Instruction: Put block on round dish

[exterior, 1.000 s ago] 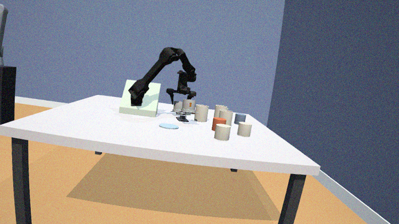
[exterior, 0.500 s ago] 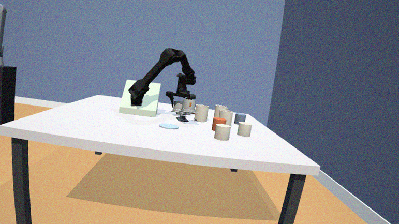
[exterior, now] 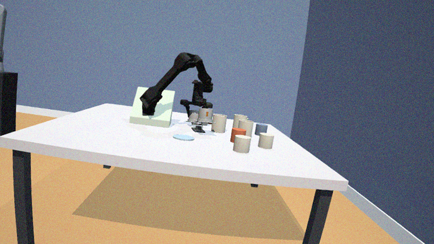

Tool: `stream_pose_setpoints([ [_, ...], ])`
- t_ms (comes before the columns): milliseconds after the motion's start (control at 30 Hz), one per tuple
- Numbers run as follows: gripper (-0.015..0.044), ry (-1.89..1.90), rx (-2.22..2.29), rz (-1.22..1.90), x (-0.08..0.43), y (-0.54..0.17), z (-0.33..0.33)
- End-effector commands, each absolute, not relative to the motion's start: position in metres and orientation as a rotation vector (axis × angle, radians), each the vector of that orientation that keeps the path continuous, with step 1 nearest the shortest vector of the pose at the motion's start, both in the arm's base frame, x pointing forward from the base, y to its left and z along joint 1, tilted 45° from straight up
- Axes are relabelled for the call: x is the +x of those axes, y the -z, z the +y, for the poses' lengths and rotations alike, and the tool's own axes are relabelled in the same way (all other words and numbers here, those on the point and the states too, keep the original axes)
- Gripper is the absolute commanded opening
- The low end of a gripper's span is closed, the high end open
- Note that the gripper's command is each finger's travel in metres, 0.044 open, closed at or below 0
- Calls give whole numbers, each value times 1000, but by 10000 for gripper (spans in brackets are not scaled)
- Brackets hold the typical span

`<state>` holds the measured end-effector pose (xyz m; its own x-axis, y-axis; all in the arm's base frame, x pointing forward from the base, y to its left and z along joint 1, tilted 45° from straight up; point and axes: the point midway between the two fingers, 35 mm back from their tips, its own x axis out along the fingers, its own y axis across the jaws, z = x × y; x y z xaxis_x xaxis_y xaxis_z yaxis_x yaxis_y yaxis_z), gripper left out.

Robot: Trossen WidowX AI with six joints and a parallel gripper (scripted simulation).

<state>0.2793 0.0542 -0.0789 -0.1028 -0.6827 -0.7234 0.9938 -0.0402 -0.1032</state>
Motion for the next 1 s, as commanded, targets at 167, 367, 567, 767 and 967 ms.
stream_pose_setpoints([
  [167, 0, 1550, 579, 709, 283, 72, 62],
  [367, 0, 1550, 579, 710, 285, 68, 67],
  [567, 0, 1549, 580, 711, 287, 63, 73],
  [767, 0, 1549, 580, 711, 288, 58, 78],
  [967, 0, 1549, 581, 712, 290, 53, 84],
])
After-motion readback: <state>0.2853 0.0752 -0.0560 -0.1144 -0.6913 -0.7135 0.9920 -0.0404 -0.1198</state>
